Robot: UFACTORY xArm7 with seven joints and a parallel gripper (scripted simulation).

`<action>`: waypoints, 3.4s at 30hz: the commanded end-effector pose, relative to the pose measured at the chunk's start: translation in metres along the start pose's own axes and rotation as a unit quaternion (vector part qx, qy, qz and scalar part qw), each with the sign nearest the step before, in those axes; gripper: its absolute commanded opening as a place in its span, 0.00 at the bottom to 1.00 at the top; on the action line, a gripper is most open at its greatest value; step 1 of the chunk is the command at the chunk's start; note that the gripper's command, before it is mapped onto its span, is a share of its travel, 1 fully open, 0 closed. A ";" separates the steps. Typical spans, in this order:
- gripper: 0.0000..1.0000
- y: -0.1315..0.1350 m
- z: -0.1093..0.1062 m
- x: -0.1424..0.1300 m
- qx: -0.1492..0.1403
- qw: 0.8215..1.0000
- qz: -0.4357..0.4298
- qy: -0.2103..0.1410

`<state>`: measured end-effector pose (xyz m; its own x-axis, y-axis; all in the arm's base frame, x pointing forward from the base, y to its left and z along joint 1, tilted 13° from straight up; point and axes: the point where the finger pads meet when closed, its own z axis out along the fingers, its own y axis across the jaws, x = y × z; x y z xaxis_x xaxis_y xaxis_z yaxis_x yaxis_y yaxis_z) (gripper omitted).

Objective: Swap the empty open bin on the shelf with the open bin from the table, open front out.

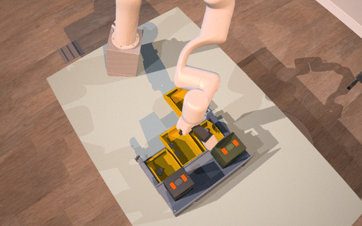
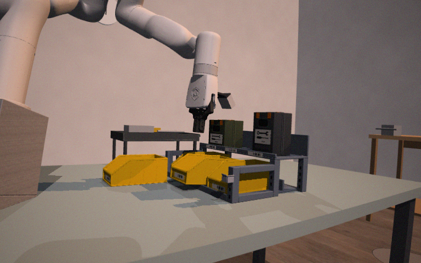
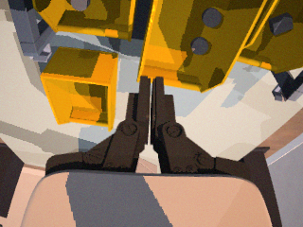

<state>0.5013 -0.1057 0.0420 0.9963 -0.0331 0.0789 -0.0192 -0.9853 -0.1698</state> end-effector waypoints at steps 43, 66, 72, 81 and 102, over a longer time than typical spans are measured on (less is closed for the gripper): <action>0.00 0.026 0.033 -0.118 -0.034 0.751 -0.658 0.028; 0.00 0.026 0.033 -0.118 -0.034 0.751 -0.658 0.028; 0.00 0.026 0.033 -0.118 -0.034 0.751 -0.658 0.028; 0.00 0.026 0.038 -0.118 -0.033 0.751 -0.659 0.028; 0.00 0.027 0.086 -0.114 -0.033 0.751 -0.659 0.028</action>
<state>0.3908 -0.1149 -0.0433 0.1496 0.9727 0.1771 0.9751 -0.1749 0.1366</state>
